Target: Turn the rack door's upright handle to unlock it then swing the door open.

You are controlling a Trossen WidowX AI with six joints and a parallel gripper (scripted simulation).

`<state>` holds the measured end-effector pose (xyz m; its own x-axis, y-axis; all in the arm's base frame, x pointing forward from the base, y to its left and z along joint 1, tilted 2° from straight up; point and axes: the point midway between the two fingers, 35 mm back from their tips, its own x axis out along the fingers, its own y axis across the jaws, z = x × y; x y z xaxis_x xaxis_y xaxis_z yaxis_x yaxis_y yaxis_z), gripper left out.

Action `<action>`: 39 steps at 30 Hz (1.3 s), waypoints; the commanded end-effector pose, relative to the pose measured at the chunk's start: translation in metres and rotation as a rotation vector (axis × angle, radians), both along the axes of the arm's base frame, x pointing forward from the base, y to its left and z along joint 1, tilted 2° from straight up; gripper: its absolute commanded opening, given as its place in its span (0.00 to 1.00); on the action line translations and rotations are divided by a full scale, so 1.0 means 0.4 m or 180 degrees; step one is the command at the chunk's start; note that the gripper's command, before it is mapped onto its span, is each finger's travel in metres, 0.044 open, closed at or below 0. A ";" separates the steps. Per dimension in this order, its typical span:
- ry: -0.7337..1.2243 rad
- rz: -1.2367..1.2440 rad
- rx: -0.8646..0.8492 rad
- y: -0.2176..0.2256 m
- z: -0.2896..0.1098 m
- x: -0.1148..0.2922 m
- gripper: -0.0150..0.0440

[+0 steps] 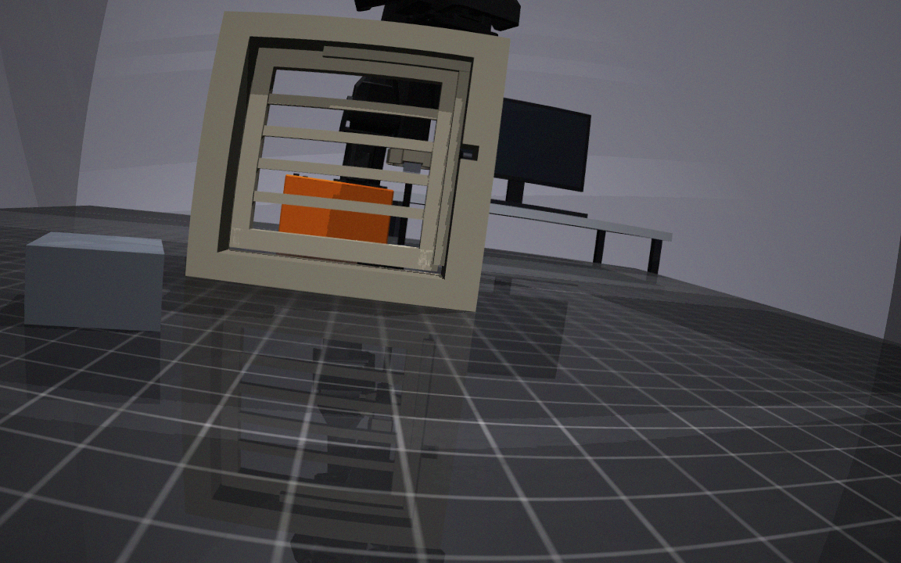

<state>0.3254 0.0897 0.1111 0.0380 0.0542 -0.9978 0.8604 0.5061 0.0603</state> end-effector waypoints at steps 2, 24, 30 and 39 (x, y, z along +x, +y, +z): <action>0.0053 -0.0951 0.0022 -0.002 -0.002 0.000 0.76; 0.0106 -0.1972 0.0060 -0.002 -0.002 0.000 0.44; 0.0106 -0.1972 0.0060 -0.002 -0.002 0.000 0.34; 0.0104 -0.1927 0.0058 -0.003 -0.002 -0.001 0.29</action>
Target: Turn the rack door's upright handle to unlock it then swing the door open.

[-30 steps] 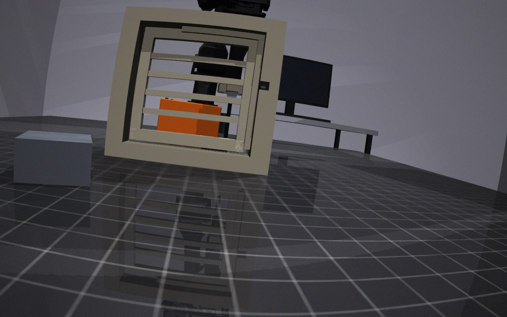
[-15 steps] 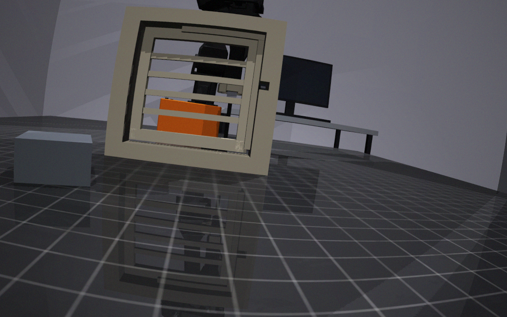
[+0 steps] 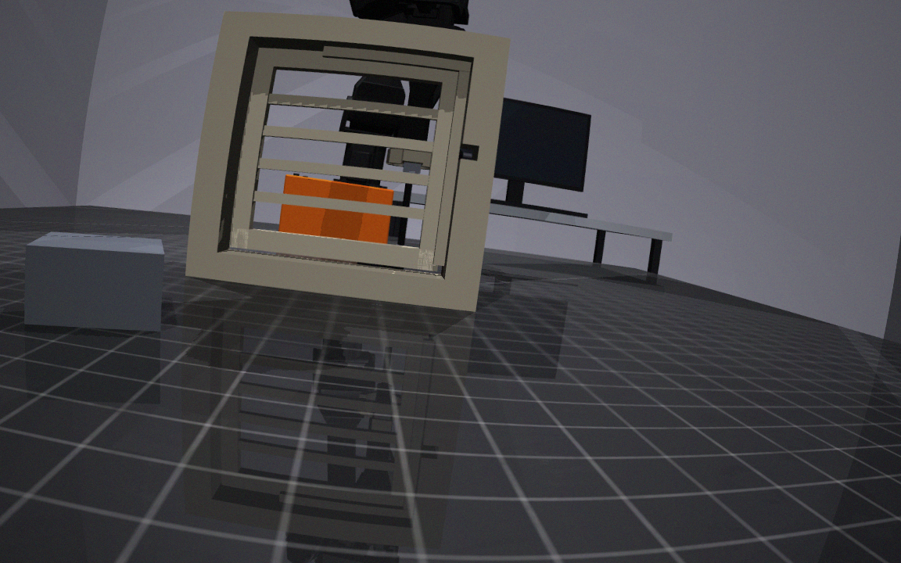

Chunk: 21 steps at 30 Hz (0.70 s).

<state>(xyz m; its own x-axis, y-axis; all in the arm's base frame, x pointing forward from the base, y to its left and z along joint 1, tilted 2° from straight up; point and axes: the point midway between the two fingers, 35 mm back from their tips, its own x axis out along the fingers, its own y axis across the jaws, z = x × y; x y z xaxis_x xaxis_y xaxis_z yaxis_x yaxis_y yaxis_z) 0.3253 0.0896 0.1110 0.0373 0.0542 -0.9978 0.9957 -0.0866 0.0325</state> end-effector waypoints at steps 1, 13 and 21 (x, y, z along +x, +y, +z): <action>-0.0003 0.0093 -0.0018 -0.003 -0.002 -0.003 0.29; -0.0042 0.0873 -0.0048 -0.016 -0.003 -0.025 0.29; -0.0065 0.1376 -0.0068 -0.030 -0.005 -0.047 0.29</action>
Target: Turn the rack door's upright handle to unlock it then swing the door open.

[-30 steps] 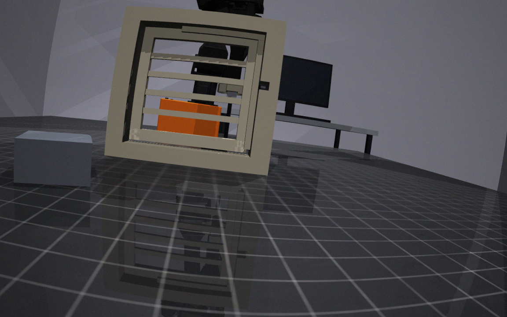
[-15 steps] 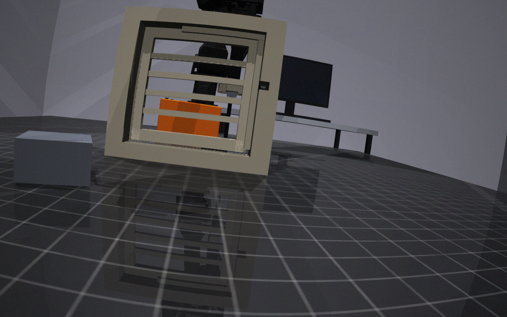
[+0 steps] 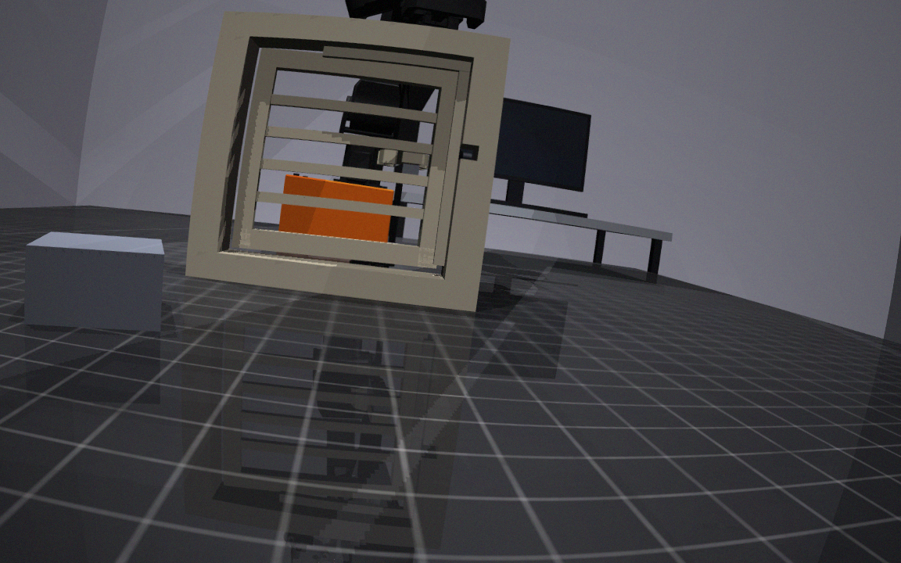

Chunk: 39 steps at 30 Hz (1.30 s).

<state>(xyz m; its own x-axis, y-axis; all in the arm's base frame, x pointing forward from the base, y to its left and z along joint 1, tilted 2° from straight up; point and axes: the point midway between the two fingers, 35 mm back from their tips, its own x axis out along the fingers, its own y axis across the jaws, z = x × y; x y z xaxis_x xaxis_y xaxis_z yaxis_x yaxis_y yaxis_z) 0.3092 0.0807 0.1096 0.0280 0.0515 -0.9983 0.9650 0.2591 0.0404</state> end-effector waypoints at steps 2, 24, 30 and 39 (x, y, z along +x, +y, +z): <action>-0.0043 0.0388 -0.0022 -0.012 -0.002 -0.013 0.29; -0.0091 0.1578 -0.0066 -0.092 -0.010 -0.096 0.29; -0.0102 0.1869 -0.0078 -0.119 -0.013 -0.113 0.29; -0.0117 0.2263 -0.0094 -0.160 -0.015 -0.134 0.29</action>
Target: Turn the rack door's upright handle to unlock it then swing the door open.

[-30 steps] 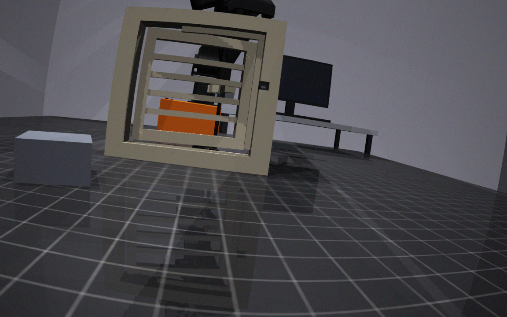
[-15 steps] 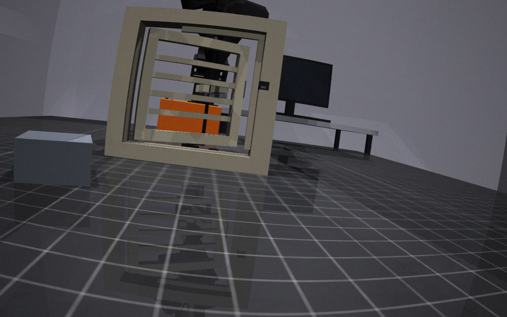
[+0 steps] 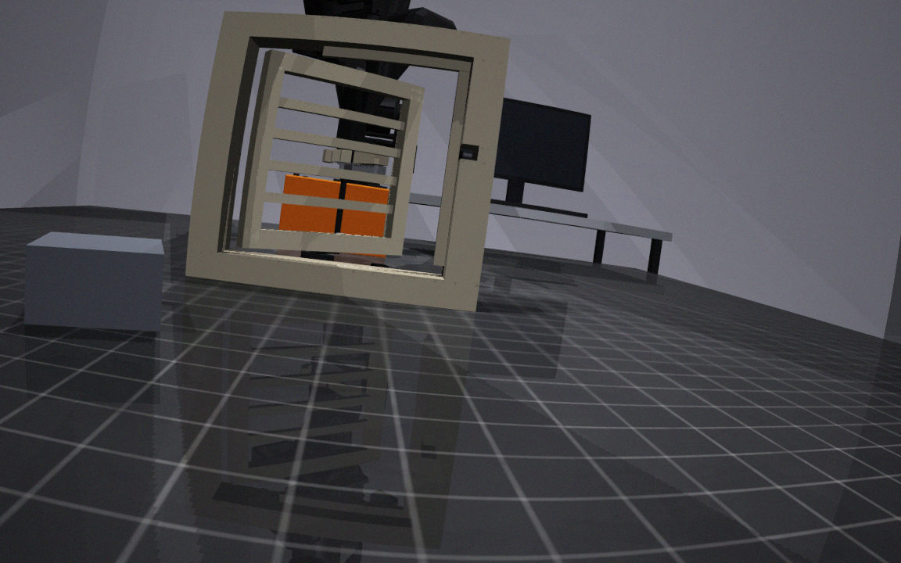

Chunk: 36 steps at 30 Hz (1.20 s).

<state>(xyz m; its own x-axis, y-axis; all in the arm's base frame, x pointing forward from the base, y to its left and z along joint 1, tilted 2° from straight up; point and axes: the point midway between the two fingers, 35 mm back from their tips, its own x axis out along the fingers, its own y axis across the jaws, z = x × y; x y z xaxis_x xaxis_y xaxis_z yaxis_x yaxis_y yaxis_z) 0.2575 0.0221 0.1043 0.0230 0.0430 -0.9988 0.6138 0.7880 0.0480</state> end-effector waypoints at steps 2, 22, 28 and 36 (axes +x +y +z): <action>-0.0039 0.0296 -0.0010 -0.023 -0.003 -0.008 0.29; -0.0071 0.1158 -0.0044 -0.119 -0.008 -0.032 0.29; -0.0080 0.1415 -0.0055 -0.148 -0.009 -0.034 0.29; -0.0092 0.1753 -0.0068 -0.187 -0.010 -0.033 0.29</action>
